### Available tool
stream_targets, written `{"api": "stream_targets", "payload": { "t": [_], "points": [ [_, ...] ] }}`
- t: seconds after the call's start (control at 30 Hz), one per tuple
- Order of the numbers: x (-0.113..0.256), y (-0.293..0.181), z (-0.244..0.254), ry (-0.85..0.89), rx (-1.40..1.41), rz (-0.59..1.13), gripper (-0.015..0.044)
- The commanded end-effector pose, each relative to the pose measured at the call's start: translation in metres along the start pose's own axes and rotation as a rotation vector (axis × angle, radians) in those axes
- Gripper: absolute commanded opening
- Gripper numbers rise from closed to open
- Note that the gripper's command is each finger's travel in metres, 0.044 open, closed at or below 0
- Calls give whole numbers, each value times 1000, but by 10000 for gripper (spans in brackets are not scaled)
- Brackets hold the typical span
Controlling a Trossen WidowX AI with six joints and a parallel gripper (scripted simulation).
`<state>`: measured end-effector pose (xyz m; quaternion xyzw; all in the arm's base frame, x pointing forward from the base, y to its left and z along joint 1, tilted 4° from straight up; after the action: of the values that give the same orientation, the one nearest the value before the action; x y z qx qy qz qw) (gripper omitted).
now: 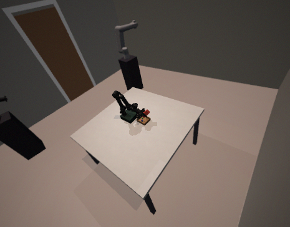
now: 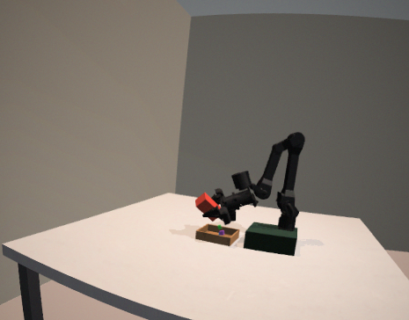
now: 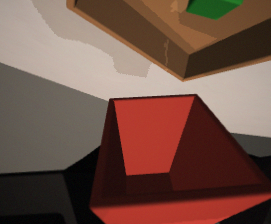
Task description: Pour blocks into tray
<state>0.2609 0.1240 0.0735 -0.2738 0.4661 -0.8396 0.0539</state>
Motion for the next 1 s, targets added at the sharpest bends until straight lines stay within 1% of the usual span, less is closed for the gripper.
{"api": "stream_targets", "payload": {
  "t": [0.0,0.3,0.5,0.97],
  "points": [
    [0,1,0,4,-76,-2,0],
    [-1,2,-1,4,-258,-2,0],
    [-1,2,-1,5,-262,2,0],
    [-2,5,-2,26,-262,79,0]
  ]
}}
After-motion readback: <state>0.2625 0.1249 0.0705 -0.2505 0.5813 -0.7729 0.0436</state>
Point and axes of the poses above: the point midway between the two fingers, 35 mm back from their tips, its own x axis back along the fingers, its own z axis across the jaws, y = z × x, the point moved 4 cm from there along x, back along the fingers, and after that the axes turned 2 degrees about x, right-handed, at the moved point
